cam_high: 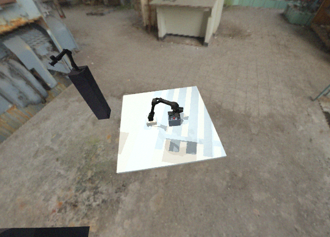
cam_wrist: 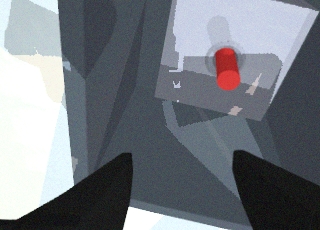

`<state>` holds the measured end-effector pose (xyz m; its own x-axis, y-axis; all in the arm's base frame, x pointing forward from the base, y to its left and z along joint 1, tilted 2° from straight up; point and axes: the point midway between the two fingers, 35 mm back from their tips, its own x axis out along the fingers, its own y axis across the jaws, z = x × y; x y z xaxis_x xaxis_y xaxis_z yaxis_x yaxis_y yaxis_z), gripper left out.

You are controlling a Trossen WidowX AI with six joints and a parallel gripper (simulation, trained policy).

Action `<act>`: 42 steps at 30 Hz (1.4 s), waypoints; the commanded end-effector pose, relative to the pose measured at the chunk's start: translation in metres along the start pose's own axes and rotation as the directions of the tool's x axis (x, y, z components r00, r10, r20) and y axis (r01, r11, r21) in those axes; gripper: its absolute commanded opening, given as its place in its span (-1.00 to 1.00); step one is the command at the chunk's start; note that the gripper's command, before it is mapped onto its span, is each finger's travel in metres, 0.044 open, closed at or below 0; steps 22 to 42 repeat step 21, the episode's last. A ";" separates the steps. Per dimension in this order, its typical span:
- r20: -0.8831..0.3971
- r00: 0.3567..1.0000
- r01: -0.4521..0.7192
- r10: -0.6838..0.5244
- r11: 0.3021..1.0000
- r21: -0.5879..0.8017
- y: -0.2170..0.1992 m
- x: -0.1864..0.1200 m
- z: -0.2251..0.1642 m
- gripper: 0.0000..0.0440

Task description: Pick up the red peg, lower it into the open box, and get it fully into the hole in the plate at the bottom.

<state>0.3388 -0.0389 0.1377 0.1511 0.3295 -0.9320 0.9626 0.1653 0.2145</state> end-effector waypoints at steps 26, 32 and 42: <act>-0.057 0.994 -0.095 0.090 0.992 -0.082 0.026 -0.009 0.024 -0.12; -0.057 0.994 -0.095 0.090 0.992 -0.082 0.026 -0.009 0.024 -0.12; -0.057 0.994 -0.095 0.090 0.992 -0.082 0.026 -0.009 0.024 -0.12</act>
